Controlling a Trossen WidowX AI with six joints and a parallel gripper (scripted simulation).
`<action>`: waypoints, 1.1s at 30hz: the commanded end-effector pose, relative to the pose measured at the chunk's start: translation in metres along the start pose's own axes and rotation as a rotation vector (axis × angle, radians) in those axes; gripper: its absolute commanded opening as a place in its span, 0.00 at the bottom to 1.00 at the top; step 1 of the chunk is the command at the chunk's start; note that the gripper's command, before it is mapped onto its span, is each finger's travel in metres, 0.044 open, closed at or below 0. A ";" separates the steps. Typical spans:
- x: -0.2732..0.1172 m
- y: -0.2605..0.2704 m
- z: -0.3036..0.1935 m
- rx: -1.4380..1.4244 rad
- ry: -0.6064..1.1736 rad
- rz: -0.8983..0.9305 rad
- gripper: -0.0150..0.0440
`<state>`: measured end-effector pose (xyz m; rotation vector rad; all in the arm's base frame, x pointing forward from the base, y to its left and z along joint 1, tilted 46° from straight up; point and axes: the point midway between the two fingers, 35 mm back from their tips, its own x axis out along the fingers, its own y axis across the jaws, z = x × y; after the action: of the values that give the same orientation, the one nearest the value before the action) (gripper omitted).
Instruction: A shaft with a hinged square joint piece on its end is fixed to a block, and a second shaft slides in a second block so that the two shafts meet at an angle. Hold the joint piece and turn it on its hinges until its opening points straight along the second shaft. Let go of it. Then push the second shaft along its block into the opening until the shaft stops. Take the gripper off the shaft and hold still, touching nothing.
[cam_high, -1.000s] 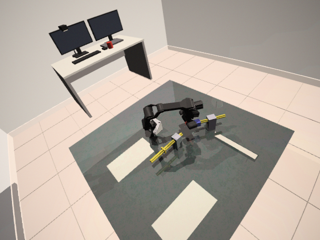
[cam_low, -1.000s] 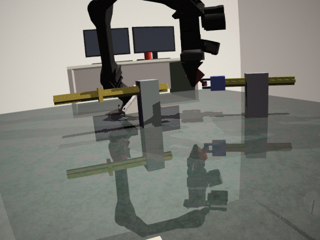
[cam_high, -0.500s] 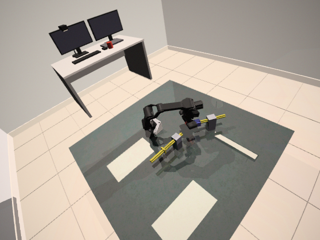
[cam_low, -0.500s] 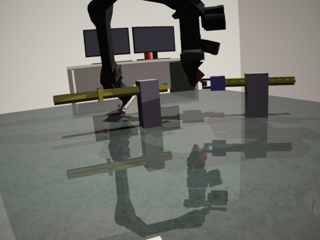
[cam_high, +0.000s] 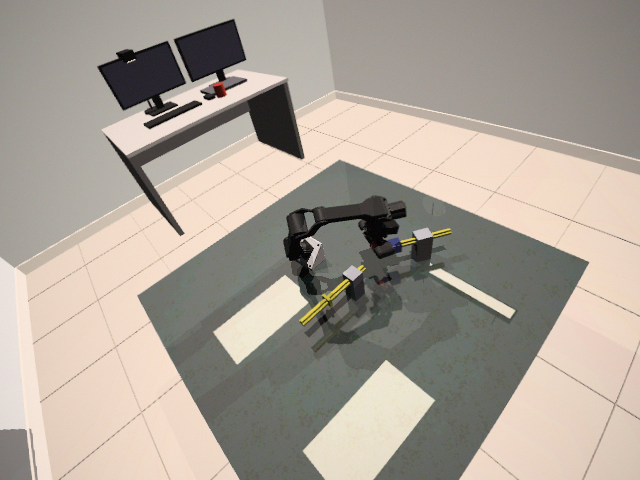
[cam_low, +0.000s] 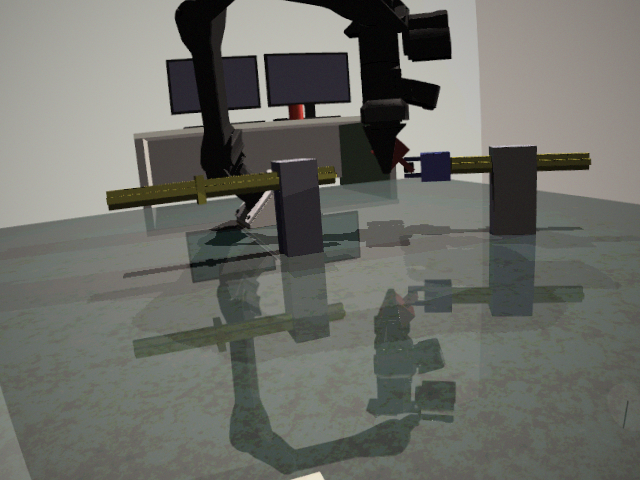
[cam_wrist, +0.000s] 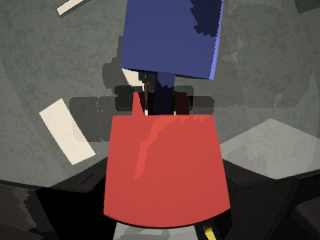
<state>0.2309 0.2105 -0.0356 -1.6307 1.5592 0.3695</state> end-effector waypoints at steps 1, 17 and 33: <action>0.000 0.000 0.000 0.000 0.000 0.000 0.25; 0.008 -0.006 -0.006 -0.130 -0.223 0.018 0.25; 0.009 -0.007 -0.006 -0.154 -0.253 0.019 0.25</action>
<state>0.2368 0.1996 -0.0364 -1.6165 1.3880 0.6860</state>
